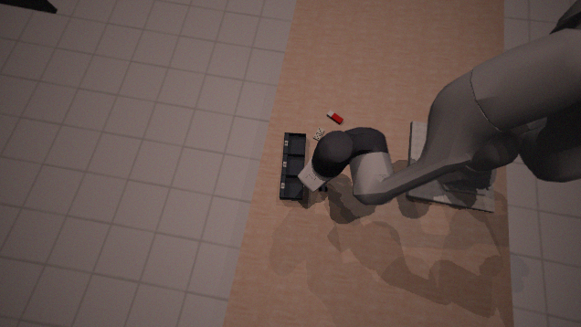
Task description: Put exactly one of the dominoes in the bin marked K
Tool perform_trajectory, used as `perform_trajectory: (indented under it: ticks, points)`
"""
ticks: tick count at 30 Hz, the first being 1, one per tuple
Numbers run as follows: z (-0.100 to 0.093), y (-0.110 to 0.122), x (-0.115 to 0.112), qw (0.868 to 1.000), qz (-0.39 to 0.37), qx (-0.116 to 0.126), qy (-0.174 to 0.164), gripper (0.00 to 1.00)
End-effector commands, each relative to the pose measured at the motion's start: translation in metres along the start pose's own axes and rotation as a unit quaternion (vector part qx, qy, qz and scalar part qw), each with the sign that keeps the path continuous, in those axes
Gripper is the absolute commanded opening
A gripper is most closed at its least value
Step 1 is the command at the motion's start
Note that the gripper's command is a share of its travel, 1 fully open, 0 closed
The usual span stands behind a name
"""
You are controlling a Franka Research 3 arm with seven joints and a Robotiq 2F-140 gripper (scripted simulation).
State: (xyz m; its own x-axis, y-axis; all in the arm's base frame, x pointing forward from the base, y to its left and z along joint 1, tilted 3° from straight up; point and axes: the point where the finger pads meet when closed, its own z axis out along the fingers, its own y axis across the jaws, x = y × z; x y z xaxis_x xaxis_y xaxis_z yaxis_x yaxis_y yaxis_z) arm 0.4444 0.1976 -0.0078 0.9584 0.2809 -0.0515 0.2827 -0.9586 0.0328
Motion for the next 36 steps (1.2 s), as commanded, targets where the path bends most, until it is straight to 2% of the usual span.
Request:
perform_trajectory:
  ticks: [1, 23, 36]
  points:
    - [0.0, 0.0, 0.001, 1.0, -0.001, 0.001, 0.001, 0.13]
    - [0.0, 0.0, 0.001, 1.0, -0.001, 0.001, 0.001, 0.13]
    - [-0.043, 0.0, 0.001, 1.0, -0.001, 0.001, 0.001, 0.13]
